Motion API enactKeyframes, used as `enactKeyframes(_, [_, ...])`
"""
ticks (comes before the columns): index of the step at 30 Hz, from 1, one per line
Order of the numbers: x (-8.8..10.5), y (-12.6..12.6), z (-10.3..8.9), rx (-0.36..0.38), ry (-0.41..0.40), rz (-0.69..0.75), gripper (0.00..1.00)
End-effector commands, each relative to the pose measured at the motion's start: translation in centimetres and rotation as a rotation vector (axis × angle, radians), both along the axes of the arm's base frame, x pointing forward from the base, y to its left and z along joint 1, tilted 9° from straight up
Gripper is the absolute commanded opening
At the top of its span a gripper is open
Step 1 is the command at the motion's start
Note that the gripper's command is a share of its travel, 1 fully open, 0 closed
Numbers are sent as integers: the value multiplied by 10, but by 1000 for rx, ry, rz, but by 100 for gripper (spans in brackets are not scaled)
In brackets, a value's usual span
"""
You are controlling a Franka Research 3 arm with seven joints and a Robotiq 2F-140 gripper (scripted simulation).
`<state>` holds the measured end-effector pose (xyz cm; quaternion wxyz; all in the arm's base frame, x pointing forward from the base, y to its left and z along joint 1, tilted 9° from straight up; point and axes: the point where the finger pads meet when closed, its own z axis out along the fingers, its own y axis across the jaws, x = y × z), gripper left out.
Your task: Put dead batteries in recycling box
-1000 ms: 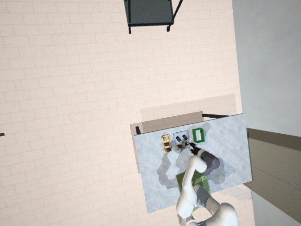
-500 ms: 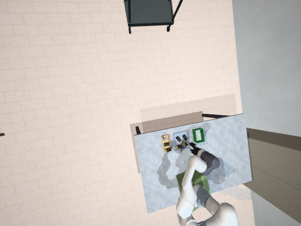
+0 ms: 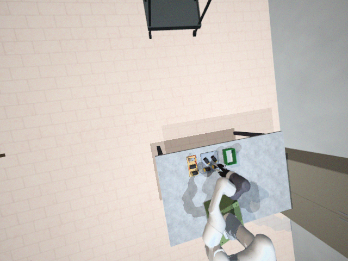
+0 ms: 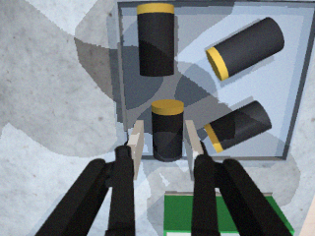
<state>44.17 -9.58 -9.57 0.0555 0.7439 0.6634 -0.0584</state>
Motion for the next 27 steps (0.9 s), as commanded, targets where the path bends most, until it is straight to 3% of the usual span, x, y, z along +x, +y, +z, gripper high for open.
enactKeyframes(1, [4, -2, -3, -4, -11, 7, 29])
enactKeyframes(22, [4, -3, -13, -4, -11, 7, 29])
enactKeyframes(23, [4, -3, -13, -4, -11, 7, 16])
enactKeyframes(27, [4, -3, -13, -4, -11, 7, 16])
